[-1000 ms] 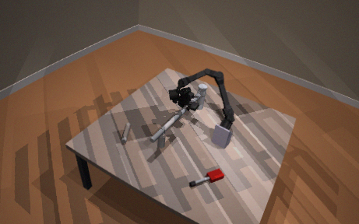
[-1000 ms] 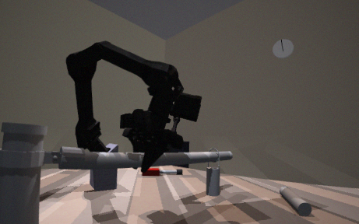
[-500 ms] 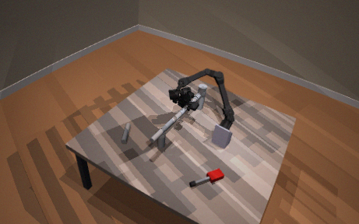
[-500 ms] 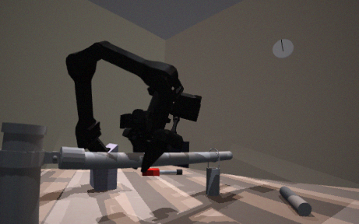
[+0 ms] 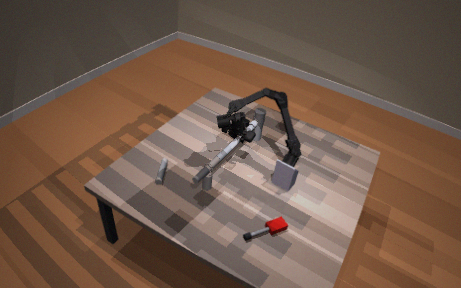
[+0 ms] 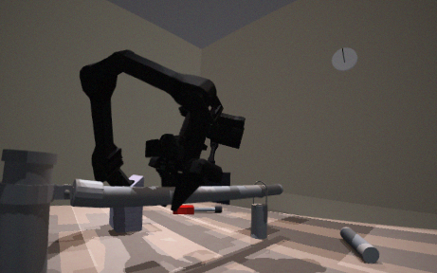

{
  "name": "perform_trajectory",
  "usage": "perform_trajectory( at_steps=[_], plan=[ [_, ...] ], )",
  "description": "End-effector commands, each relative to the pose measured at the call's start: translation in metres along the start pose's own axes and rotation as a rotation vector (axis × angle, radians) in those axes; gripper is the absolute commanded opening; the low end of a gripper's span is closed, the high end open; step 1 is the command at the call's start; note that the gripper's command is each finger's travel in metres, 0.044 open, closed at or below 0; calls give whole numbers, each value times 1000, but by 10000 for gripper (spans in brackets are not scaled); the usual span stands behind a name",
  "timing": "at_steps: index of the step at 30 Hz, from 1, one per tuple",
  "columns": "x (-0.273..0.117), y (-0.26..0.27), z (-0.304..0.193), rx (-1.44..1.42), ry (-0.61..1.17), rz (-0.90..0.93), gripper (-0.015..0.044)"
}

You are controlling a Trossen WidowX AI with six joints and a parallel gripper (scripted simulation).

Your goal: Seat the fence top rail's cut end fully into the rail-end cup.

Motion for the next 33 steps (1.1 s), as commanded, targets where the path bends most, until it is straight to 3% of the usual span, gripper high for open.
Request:
perform_trajectory(
  at_steps=[1,33],
  plan=[
    [-4,1,9,1,-11,11,0],
    [-3,4,23,1,-12,11,0]
  ],
)
Point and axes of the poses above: the point midway between the two fingers, 35 mm back from their tips, its own x axis out along the fingers, its own y axis across the jaws, z = x × y, the point moved 7 cm from there along -x, back along the fingers
